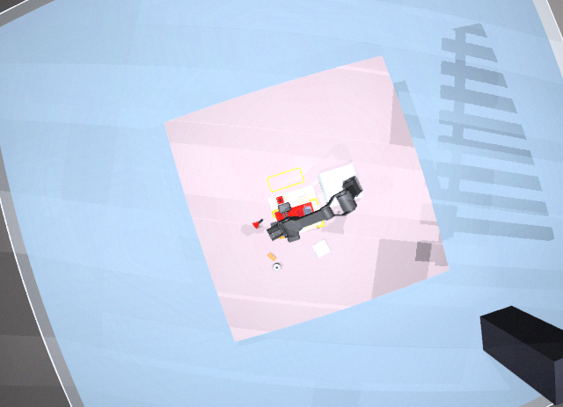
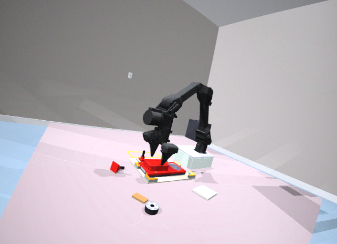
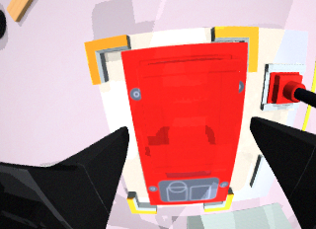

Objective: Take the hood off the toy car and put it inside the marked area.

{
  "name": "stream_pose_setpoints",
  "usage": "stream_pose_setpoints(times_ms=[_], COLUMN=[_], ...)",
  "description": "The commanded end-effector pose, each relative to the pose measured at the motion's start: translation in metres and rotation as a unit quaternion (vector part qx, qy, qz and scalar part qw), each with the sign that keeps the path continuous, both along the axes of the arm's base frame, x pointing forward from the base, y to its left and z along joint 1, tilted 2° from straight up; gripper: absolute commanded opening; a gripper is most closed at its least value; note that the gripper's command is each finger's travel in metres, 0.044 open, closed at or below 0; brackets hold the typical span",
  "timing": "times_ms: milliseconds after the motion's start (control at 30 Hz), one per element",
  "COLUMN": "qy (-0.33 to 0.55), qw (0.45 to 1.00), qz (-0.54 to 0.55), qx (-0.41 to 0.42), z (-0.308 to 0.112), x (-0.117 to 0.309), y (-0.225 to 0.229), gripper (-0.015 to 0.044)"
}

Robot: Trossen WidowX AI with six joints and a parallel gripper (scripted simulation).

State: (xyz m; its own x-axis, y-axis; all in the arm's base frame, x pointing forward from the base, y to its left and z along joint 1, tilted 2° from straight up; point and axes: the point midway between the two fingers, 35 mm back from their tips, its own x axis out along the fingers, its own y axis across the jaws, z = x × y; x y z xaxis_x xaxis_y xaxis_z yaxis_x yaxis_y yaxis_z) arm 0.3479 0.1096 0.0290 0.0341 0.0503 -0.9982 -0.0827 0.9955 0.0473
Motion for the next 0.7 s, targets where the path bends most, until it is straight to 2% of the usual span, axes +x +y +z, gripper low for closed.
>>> stream_pose_setpoints(times_ms=[0,667], qy=[0.007,0.007], qw=[1.000,1.000], qz=[-0.002,-0.002], qx=[-0.005,-0.005], z=[-0.0066,-0.0107], x=[-0.0031,-0.0030], y=[-0.0016,-0.0014], gripper=[0.0440,0.0440])
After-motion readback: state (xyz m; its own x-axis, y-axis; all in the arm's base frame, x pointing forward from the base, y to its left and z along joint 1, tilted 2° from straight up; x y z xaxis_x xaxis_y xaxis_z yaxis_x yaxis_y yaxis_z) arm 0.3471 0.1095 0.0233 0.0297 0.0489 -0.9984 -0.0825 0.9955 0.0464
